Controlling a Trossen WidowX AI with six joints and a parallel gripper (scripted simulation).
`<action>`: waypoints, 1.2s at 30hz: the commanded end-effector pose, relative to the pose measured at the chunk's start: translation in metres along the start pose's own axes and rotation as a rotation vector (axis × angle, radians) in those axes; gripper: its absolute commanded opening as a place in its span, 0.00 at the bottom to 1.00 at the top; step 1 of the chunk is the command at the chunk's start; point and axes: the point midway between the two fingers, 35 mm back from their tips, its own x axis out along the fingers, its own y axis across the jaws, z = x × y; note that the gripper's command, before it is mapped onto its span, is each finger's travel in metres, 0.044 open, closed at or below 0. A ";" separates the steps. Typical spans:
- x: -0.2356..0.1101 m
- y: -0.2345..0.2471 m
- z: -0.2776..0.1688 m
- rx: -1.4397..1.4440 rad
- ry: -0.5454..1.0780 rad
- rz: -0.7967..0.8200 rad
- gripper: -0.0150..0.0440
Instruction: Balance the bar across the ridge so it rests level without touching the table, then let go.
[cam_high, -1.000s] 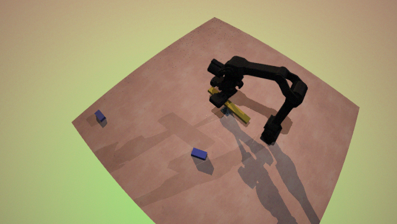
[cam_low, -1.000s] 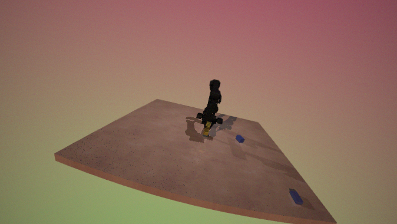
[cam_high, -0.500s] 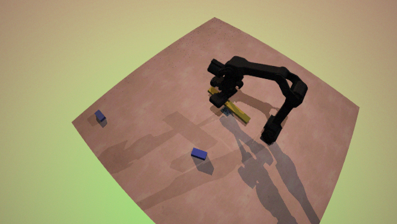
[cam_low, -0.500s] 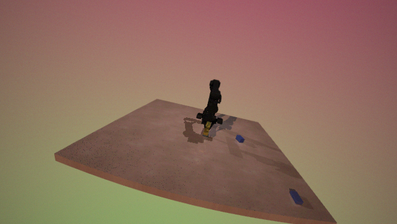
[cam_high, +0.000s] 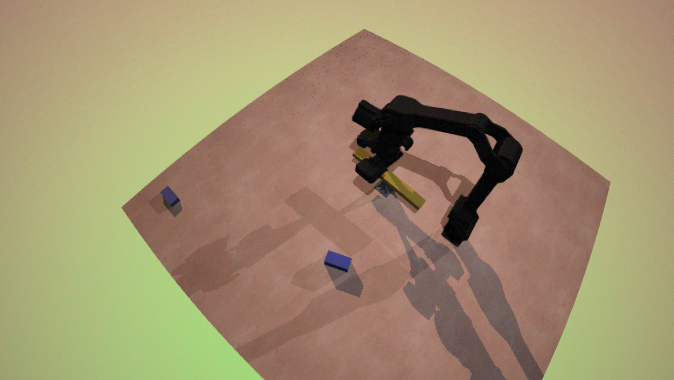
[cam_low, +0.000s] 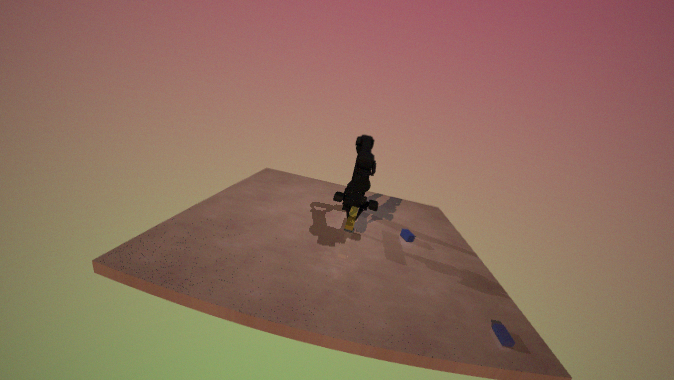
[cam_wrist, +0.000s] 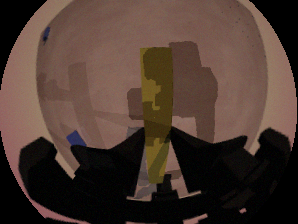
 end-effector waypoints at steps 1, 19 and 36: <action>0.003 0.000 0.000 -0.003 0.001 -0.001 0.25; 0.001 0.000 0.000 -0.003 0.001 -0.001 0.25; 0.000 0.000 0.000 0.000 -0.002 0.000 0.25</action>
